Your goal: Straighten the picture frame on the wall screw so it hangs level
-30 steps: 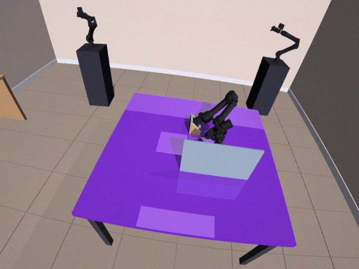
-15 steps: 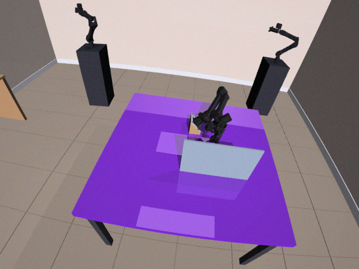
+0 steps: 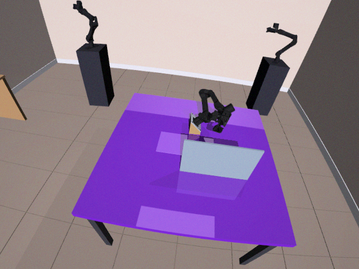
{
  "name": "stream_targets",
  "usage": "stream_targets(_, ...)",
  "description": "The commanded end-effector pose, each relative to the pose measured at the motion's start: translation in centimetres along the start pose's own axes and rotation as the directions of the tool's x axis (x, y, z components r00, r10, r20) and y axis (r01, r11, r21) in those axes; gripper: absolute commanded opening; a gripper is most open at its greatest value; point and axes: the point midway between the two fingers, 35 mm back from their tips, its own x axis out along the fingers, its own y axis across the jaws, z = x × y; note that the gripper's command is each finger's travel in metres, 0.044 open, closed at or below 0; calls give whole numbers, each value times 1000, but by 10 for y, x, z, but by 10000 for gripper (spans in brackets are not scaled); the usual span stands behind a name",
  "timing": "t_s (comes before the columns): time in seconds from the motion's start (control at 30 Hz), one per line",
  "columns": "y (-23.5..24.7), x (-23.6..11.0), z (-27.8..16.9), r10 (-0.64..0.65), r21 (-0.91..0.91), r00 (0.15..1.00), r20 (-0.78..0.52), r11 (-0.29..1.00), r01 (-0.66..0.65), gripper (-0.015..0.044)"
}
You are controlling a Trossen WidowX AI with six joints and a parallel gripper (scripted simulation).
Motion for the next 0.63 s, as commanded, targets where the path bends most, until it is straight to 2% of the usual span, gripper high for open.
stream_targets(0.0, 2, -17, 5, 4, -16, 1000, 7, 1000, -4, 260)
stream_targets(0.6, 2, -17, 5, 16, 8, 1000, 14, 1000, -16, 260)
